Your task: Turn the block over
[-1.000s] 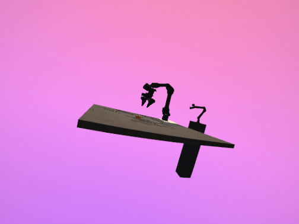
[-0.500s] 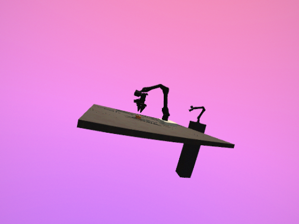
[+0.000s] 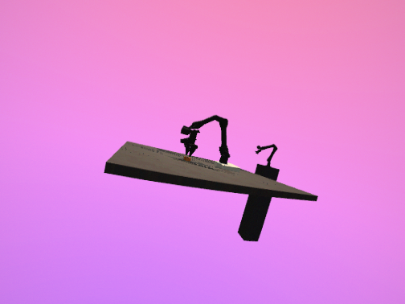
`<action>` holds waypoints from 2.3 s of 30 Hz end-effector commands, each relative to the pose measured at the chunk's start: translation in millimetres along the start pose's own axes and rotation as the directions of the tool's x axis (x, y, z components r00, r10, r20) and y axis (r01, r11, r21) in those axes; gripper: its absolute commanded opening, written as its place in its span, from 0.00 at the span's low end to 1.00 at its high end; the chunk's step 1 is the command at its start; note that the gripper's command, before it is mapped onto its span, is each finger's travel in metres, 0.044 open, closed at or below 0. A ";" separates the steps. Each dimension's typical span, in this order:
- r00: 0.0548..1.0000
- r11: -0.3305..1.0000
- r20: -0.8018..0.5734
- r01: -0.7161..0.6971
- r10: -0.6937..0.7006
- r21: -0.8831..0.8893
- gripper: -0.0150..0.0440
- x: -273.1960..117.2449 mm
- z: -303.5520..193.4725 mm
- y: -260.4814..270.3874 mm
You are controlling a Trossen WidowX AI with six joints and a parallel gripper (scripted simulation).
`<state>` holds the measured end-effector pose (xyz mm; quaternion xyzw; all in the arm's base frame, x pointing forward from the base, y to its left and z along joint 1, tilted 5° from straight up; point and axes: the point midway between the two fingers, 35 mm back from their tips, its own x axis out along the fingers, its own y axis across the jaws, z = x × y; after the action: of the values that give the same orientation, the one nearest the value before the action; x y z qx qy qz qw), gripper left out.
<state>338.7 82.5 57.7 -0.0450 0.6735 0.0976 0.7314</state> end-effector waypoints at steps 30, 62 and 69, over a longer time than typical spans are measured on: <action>1.000 1.000 -0.011 -0.002 0.002 0.005 0.66 29.0 -2.5 0.2; 0.990 1.000 0.139 0.002 -0.002 0.004 0.25 5.6 0.2 -0.1; 0.969 1.000 0.249 0.003 -0.004 0.004 0.25 8.3 0.3 -0.1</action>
<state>340.1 83.6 50.1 -0.0349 0.5932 0.1021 0.7978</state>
